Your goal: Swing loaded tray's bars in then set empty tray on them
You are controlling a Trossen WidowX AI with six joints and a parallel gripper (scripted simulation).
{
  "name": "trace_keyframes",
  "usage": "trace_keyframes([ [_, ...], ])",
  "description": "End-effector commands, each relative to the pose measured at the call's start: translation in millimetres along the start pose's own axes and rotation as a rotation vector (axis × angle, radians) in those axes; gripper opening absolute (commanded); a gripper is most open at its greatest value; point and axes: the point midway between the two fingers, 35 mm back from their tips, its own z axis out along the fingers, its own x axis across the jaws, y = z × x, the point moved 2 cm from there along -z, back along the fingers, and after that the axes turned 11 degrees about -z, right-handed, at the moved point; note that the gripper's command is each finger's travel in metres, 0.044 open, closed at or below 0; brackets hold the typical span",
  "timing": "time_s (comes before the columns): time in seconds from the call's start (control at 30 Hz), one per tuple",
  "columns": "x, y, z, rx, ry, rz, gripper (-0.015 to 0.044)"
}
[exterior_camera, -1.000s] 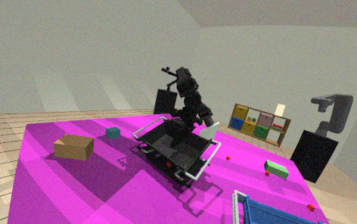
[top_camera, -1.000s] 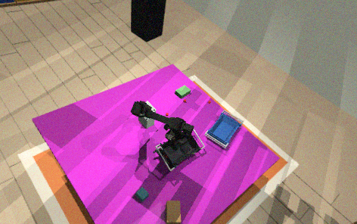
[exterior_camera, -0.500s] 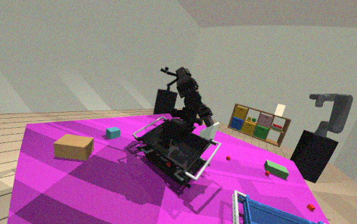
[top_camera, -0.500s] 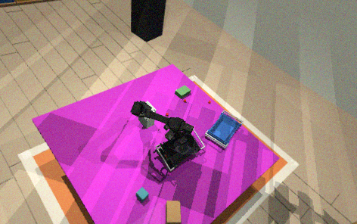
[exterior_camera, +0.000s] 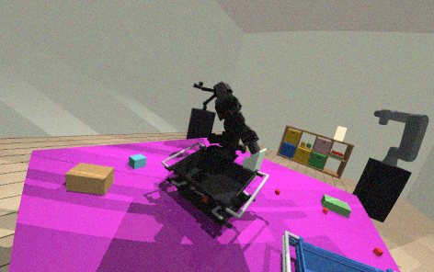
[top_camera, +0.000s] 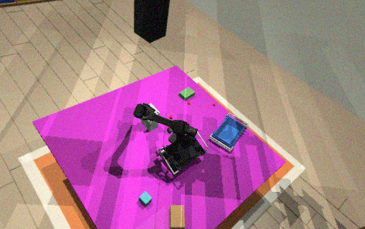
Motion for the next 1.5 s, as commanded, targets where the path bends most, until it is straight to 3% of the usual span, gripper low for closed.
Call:
trace_keyframes([
  [0.0,-4.4,0.2,4.2,0.004,-0.019,-0.006,0.0000],
  [1.47,-8.4,-0.8,10.5,0.004,-0.019,-0.006,0.0000],
])
